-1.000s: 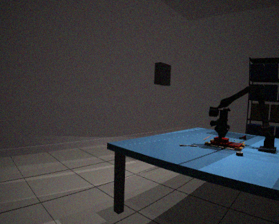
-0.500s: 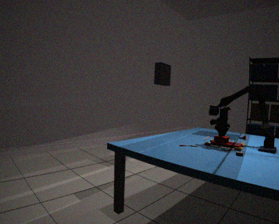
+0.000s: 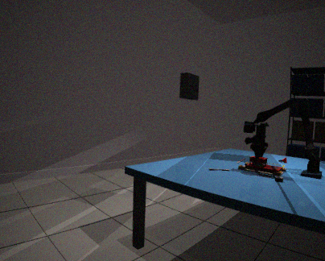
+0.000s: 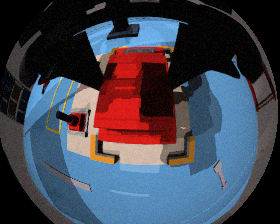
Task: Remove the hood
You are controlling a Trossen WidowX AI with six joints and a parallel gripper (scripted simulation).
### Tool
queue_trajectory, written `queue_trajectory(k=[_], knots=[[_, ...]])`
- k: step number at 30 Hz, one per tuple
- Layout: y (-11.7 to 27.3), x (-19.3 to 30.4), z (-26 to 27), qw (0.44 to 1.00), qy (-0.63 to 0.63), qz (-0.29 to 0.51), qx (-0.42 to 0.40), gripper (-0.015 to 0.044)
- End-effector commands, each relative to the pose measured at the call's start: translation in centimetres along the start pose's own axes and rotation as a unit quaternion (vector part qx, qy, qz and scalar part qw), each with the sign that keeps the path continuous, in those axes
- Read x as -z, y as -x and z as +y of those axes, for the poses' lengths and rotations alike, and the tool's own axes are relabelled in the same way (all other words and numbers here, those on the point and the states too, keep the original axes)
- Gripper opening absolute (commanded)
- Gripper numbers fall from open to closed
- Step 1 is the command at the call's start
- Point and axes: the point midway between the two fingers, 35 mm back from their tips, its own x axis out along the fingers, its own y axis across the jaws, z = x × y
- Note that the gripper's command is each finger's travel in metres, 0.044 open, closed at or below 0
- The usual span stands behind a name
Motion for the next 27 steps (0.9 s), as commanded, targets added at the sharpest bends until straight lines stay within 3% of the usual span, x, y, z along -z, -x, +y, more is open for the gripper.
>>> queue_trajectory(k=[1,22,27], knots=[[0.5,-0.2,0.1,1.000,-0.001,-0.004,-0.001,0.0000],[5.2,-0.1,0.0,1.000,-0.001,-0.004,-0.001,0.0000],[4.4,-0.2,-0.5,1.000,0.002,0.001,0.000,0.0000]])
